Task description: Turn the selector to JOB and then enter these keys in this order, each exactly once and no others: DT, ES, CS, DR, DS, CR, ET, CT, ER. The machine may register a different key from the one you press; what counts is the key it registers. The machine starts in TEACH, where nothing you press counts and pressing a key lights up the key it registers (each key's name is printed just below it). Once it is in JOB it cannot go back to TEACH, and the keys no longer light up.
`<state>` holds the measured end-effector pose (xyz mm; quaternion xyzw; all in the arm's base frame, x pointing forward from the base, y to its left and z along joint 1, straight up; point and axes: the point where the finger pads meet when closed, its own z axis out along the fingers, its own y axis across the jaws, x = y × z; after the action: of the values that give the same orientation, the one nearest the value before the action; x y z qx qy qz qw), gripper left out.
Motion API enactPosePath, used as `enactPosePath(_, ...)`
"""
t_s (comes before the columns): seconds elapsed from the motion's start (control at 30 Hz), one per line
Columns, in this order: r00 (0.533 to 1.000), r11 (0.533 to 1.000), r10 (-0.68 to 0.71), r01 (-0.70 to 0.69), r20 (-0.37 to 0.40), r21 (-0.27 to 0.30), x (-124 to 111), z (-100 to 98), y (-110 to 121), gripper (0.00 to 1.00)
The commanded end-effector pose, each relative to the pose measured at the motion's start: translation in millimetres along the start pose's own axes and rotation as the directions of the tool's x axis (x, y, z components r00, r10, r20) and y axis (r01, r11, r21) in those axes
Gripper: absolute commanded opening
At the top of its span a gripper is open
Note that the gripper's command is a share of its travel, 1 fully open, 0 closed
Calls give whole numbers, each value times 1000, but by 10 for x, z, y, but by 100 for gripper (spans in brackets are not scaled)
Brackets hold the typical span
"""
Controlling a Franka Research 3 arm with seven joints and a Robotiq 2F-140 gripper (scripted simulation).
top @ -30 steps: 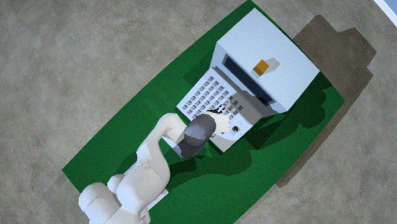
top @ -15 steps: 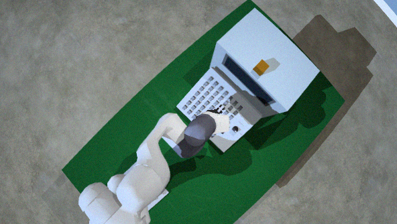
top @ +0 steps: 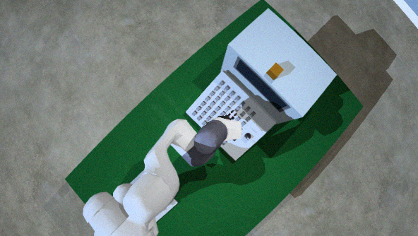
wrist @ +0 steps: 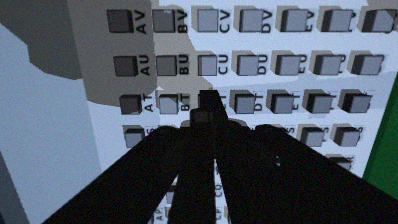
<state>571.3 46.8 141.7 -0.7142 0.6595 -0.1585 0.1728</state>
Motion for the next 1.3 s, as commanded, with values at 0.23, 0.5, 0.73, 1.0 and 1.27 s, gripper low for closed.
enactPosePath(0.23,1000,1000,5,-5,0,3,-1,10,-11,10)
enactPosePath(0.5,1000,1000,5,-5,0,3,-1,10,-11,10)
enactPosePath(0.73,1000,1000,5,-5,0,3,0,-2,-11,10)
enactPosePath(1.0,1000,1000,5,-5,0,3,0,-60,-11,10)
enactPosePath(1.27,1000,1000,5,-5,0,3,-1,-192,-11,10)
